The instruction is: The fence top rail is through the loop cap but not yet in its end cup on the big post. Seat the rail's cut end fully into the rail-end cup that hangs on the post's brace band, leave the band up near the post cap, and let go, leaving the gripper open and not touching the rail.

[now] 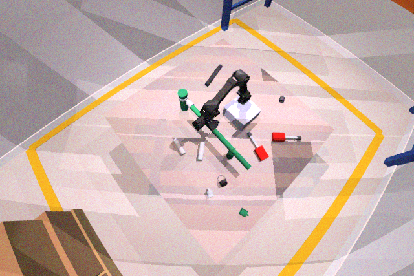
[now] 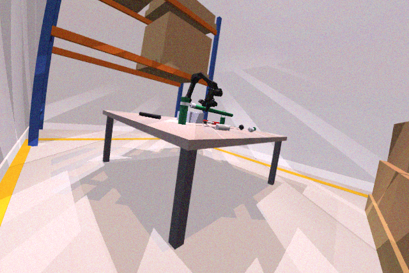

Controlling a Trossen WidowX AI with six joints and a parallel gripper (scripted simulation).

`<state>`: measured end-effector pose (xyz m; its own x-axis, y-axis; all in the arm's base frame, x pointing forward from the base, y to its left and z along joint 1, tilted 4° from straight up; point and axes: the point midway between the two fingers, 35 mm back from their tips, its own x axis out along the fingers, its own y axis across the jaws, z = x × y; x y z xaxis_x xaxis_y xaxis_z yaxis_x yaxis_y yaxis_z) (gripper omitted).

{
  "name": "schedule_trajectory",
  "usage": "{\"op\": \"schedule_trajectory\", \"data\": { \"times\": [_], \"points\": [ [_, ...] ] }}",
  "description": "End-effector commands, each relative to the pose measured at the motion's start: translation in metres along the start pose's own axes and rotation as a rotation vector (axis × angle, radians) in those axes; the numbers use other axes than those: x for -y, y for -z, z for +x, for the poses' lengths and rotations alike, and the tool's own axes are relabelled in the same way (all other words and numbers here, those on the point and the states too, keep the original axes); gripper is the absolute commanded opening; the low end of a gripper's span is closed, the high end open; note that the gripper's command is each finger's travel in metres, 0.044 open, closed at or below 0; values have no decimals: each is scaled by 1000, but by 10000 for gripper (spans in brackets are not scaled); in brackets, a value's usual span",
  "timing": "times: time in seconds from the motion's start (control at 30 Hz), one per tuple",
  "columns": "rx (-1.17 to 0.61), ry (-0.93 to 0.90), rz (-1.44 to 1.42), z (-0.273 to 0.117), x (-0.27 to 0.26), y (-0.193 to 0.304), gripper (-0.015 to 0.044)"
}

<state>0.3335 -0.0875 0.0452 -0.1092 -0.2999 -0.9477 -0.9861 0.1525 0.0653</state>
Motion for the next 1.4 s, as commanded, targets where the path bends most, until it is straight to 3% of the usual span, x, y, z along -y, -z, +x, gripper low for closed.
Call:
{"op": "schedule_trajectory", "data": {
  "times": [0.0, 1.37],
  "points": [
    [0, 0, 0, 0, 0, 2, 0],
    [-2, 0, 0, -9, 0, 20, 0]
  ]
}}
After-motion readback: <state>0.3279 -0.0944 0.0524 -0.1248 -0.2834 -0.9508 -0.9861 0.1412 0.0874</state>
